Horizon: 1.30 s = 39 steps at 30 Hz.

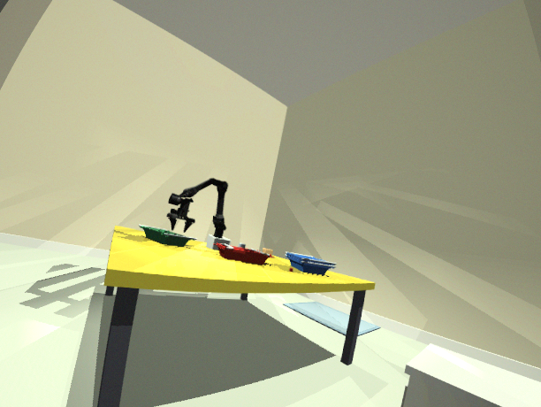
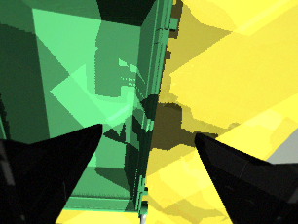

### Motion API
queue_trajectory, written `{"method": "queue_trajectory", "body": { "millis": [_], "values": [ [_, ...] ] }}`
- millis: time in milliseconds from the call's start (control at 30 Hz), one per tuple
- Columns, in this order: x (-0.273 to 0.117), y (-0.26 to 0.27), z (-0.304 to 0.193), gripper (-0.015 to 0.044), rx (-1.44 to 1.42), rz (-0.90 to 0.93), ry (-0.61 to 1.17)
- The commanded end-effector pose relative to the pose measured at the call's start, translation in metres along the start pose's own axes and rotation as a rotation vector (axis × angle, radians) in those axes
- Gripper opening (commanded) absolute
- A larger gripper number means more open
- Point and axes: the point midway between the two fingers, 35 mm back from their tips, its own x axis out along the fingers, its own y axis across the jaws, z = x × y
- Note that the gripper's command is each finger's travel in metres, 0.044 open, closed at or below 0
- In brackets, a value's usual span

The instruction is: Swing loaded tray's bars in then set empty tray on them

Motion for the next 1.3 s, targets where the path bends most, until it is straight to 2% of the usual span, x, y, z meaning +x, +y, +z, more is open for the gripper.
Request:
{"method": "queue_trajectory", "body": {
  "millis": [0, 267, 533, 1000, 1267],
  "values": [
    [0.022, 0.000, -0.001, 0.0440, 0.006, -0.005, 0.005],
    [0.061, -0.002, -0.004, 0.0440, 0.006, -0.005, 0.006],
    [0.064, -0.003, -0.004, 0.0440, 0.006, -0.005, 0.006],
    [0.064, -0.003, -0.004, 0.0235, 0.006, -0.005, 0.006],
    [0.064, -0.003, -0.004, 0.0181, 0.006, -0.005, 0.006]
  ]
}}
